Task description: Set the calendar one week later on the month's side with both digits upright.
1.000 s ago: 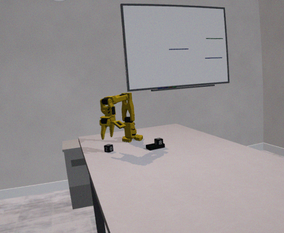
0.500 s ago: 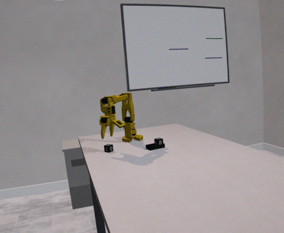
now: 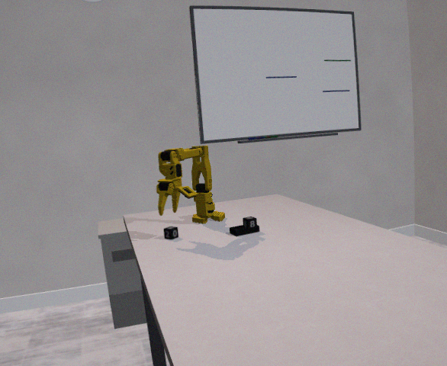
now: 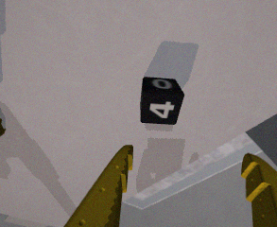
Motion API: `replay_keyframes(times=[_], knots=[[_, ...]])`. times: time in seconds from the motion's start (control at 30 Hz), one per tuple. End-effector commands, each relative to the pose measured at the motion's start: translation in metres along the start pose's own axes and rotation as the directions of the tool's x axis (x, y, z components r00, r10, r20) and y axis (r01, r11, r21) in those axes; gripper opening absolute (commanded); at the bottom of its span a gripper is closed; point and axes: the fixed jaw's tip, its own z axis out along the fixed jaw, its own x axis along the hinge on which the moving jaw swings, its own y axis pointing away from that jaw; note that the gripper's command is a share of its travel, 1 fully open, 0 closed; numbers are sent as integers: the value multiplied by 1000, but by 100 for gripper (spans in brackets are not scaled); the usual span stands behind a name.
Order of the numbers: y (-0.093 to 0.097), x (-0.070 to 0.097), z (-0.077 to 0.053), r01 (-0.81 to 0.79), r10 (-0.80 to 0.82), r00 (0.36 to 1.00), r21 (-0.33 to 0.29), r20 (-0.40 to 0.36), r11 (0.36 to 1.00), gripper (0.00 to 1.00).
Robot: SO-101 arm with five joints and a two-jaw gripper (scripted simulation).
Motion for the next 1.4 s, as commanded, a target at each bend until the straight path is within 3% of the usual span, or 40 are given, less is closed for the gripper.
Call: replay_keyframes(times=[0.0, 0.17, 0.23, 0.4, 0.57, 0.93, 1.37], knots=[[-9, 1, -21, 1, -2, 1000, 134, 4, 991, 36], [-11, 1, -45, 0, -2, 1000, 276, 7, 961, 35], [-11, 1, -45, 0, -2, 1000, 276, 7, 961, 35], [-10, 1, -68, -1, -3, 1000, 412, 10, 911, 35], [-7, 1, -82, -2, -4, 1000, 490, 11, 872, 35], [-6, 1, -85, -3, -3, 1000, 505, 12, 863, 35], [-7, 2, -76, -29, 20, 1000, 505, 23, 863, 35]])
